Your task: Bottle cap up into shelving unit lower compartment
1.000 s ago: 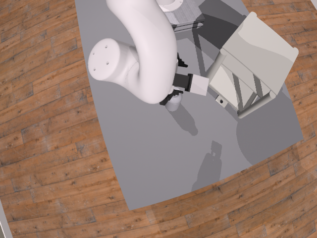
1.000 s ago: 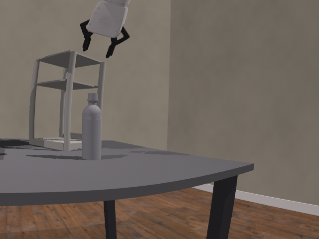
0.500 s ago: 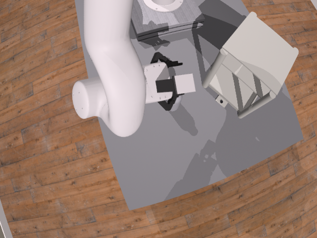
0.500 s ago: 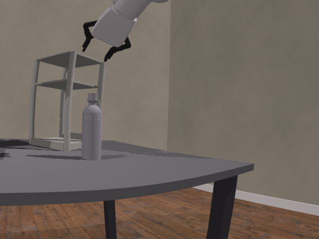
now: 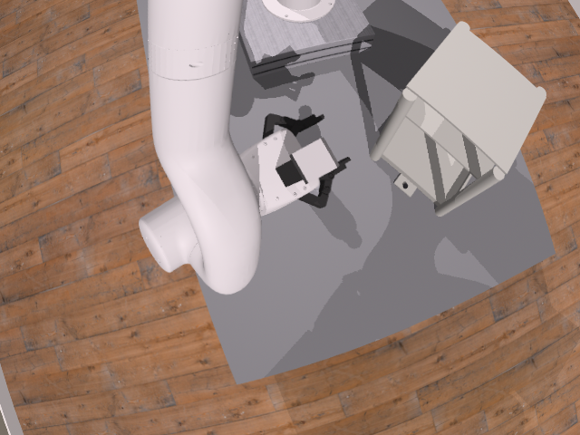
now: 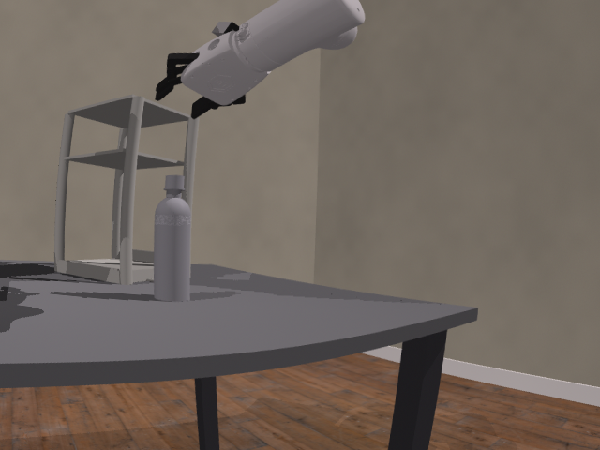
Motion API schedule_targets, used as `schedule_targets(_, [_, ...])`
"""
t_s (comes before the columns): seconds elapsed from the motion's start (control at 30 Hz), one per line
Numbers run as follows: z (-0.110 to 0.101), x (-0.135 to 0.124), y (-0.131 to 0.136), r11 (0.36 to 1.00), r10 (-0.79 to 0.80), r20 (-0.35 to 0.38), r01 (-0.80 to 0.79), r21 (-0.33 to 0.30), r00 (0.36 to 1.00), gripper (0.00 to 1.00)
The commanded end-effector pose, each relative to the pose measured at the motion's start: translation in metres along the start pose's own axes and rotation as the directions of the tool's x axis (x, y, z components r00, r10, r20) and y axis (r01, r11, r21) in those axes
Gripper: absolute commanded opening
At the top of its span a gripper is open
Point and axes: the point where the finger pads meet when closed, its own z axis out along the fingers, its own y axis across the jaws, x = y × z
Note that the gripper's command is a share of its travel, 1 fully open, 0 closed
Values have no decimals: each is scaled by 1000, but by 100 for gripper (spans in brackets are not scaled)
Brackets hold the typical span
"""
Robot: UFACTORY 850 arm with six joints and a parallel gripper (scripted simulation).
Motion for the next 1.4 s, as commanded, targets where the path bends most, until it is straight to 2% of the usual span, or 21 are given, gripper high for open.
schedule_targets(0.0, [0, 0, 1, 996, -58, -60, 61, 61, 997, 81])
schedule_targets(0.33, [1, -2, 1, 967, -160, -194, 193, 166, 968, 81])
schedule_targets(0.7, [2, -3, 2, 939, -208, -271, 270, 215, 940, 81])
schedule_targets(0.93, [2, -3, 2, 926, -223, -301, 298, 231, 927, 81])
schedule_targets(1.37, [2, -4, 2, 922, -228, -311, 307, 236, 923, 81])
